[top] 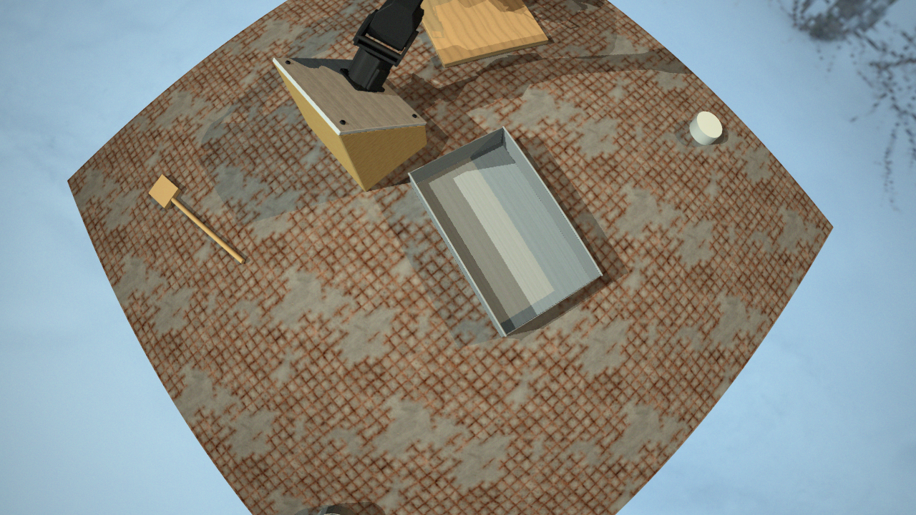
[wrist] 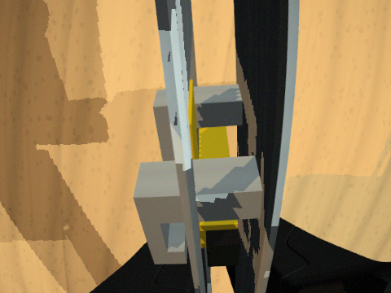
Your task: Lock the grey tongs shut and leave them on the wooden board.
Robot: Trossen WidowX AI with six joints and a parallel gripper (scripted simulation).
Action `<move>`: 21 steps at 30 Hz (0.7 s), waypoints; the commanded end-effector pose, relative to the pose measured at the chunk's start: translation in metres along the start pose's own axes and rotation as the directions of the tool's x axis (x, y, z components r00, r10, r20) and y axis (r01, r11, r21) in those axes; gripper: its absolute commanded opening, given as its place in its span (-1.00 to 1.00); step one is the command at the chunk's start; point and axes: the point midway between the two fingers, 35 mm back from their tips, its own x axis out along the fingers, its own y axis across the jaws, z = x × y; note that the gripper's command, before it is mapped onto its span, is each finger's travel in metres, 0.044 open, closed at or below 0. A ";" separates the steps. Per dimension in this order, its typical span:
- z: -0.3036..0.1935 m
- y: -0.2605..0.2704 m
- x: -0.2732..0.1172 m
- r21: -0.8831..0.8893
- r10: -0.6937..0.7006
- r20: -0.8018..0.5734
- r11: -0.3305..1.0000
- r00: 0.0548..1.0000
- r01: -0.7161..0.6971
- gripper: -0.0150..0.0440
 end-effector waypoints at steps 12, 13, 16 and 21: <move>0.000 -0.001 0.003 -0.002 -0.002 0.001 1.000 1.000 0.002 -0.29; 0.000 -0.001 0.003 -0.002 -0.002 0.001 1.000 1.000 0.002 -0.20; 0.000 -0.001 0.003 -0.002 -0.002 0.001 1.000 1.000 0.002 0.07; 0.000 -0.001 0.003 -0.002 -0.002 0.001 1.000 1.000 0.002 0.51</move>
